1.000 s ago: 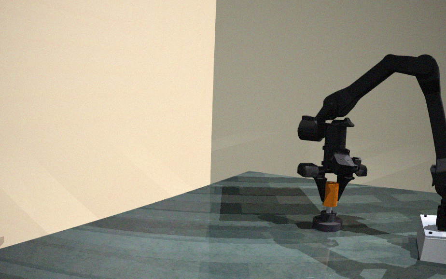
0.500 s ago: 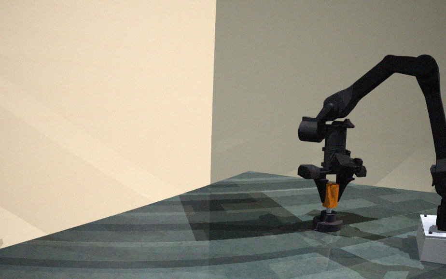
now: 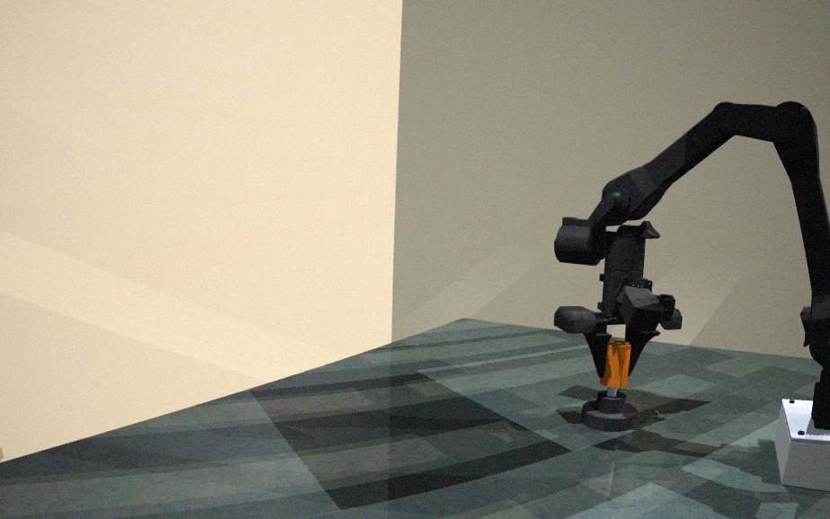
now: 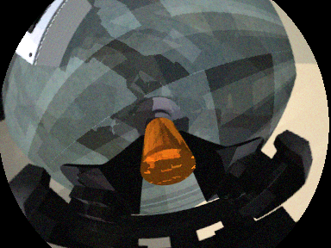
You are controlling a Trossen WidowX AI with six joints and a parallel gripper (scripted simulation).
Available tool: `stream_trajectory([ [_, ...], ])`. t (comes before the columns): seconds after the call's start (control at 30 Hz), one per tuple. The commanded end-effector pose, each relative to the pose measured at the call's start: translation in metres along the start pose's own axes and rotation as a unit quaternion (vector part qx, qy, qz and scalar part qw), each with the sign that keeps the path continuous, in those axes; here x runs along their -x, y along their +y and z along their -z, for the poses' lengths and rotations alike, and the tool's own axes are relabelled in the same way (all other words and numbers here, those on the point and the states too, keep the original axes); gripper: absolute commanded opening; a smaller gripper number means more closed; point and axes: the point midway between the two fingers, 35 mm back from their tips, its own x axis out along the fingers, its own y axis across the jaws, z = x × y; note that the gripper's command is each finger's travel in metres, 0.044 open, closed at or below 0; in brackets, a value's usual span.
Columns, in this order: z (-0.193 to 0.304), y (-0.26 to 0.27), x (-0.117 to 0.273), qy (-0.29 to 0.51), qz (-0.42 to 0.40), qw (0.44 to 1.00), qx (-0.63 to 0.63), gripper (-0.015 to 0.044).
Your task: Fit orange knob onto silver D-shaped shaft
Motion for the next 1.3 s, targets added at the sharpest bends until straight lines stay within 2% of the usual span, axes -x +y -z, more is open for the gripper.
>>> stream_trajectory([
  [0.0,0.0001,0.0000,-0.0009,0.000,0.000,1.000,0.002,0.0000],
  [0.37,0.0003,-0.0003,0.0045,0.000,0.000,1.000,0.007,0.0000],
  [0.6,0.0004,-0.0004,0.0025,0.000,0.000,0.994,0.107,0.0000],
  [1.27,0.0002,-0.0002,-0.0001,0.000,0.000,0.994,0.107,0.0000],
])
